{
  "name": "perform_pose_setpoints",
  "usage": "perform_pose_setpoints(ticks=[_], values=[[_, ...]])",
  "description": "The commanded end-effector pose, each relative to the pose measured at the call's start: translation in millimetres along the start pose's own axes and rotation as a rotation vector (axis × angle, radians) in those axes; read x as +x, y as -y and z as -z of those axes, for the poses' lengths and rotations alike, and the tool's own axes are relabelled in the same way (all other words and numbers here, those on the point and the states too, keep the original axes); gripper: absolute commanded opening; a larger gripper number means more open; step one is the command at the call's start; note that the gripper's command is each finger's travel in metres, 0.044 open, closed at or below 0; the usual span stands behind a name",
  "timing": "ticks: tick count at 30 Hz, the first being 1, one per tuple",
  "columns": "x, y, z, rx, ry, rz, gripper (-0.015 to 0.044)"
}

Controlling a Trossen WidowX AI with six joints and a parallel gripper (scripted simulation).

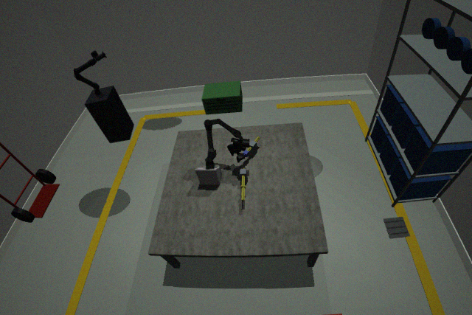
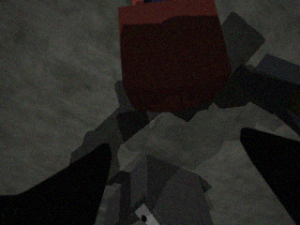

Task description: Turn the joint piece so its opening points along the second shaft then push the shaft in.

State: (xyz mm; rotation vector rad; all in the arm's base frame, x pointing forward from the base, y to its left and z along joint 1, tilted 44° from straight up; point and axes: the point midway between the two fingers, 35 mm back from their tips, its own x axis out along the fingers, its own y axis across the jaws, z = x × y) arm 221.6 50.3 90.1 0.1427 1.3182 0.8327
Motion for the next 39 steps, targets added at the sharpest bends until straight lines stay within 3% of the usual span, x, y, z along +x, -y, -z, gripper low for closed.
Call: perform_pose_setpoints(ticks=[1, 8, 31, 39], values=[[-3, 0, -17, 0.004, 0.002, -0.003, 0.044], [-7, -1, -41, 0.003, 0.004, -0.004, 0.044], [22, -1, -42, 0.003, 0.005, -0.005, 0.044], [22, -1, -42, 0.003, 0.005, -0.005, 0.023]])
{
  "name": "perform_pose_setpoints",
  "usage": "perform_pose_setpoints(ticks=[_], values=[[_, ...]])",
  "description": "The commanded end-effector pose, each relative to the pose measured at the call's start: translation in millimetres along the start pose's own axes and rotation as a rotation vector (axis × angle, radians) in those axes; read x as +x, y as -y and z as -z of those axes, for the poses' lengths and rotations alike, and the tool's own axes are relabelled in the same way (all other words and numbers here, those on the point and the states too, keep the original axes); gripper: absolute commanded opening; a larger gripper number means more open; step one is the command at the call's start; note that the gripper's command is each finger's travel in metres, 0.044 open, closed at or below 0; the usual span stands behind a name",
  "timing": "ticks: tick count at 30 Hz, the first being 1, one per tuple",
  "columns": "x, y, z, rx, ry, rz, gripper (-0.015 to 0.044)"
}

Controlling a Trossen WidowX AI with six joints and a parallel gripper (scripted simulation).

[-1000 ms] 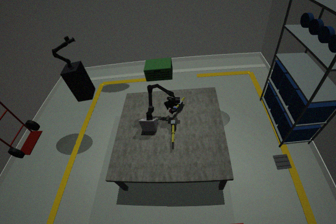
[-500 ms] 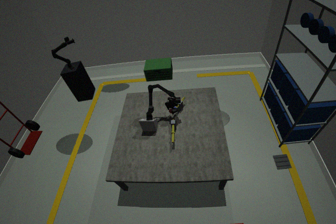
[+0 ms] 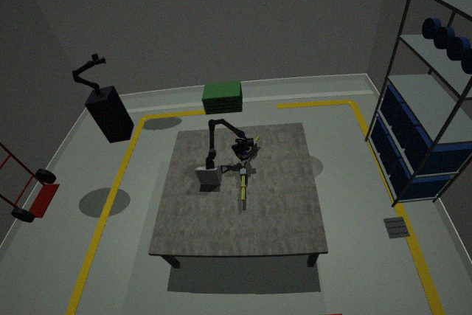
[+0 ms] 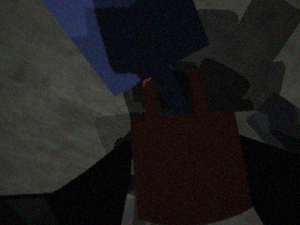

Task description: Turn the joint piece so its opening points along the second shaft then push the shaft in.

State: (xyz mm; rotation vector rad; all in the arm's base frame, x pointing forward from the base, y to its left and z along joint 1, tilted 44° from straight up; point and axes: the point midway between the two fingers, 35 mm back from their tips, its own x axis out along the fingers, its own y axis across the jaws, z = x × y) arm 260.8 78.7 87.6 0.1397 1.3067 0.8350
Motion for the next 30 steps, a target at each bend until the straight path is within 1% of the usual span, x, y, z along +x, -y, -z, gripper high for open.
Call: perform_pose_setpoints(ticks=[1, 2, 30], values=[[2.3, 0.1, 1.9, 0.011, -0.004, -0.006, 0.0204], [2.3, 0.1, 1.9, 0.011, -0.004, -0.006, 0.0182], [2.3, 0.1, 1.9, 0.011, -0.004, -0.006, 0.0182]])
